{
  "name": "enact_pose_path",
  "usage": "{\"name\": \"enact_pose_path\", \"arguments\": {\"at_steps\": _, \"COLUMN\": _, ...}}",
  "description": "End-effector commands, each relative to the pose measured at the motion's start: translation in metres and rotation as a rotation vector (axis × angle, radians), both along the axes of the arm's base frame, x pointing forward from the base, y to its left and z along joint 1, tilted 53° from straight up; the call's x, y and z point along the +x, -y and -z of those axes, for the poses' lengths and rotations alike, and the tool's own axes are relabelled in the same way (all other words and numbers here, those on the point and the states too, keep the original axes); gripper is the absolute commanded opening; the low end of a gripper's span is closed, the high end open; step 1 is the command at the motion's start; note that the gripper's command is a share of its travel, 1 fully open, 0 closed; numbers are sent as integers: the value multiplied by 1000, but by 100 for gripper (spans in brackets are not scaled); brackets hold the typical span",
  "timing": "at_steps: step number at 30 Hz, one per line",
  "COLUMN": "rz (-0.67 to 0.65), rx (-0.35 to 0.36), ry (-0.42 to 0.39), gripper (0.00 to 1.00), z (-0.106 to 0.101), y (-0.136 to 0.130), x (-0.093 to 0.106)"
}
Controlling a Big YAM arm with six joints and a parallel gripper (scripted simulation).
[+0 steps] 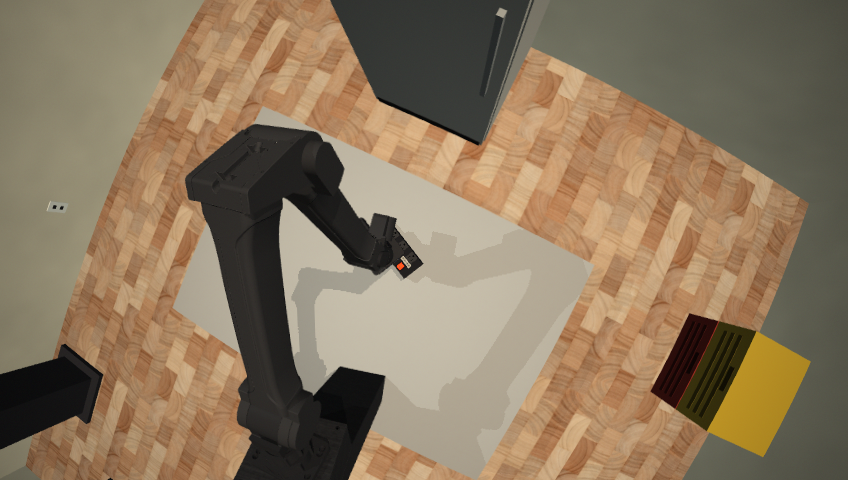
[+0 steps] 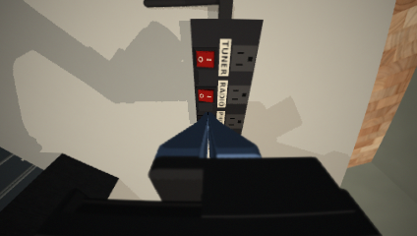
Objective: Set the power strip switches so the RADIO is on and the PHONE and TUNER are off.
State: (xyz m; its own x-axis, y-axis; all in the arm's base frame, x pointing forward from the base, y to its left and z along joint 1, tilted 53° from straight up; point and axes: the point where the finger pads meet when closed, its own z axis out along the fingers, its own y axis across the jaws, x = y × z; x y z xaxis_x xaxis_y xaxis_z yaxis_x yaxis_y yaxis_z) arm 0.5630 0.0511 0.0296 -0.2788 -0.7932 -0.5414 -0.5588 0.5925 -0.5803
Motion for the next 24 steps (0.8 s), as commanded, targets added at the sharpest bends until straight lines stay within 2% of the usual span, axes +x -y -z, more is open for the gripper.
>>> {"name": "enact_pose_path", "arguments": {"at_steps": 1, "rz": 5, "rx": -2, "ry": 13, "gripper": 0, "z": 0, "y": 6, "x": 5}}
{"name": "enact_pose_path", "arguments": {"at_steps": 11, "rz": 2, "rx": 0, "ry": 13, "gripper": 0, "z": 5, "y": 2, "x": 11}}
{"name": "enact_pose_path", "arguments": {"at_steps": 12, "rz": 1, "rx": 1, "ry": 26, "gripper": 0, "z": -2, "y": 1, "x": 12}}
{"name": "enact_pose_path", "arguments": {"at_steps": 13, "rz": 1, "rx": 0, "ry": 13, "gripper": 0, "z": 7, "y": 0, "x": 12}}
{"name": "enact_pose_path", "arguments": {"at_steps": 24, "rz": -5, "rx": 4, "ry": 12, "gripper": 0, "z": 16, "y": -7, "x": 23}}
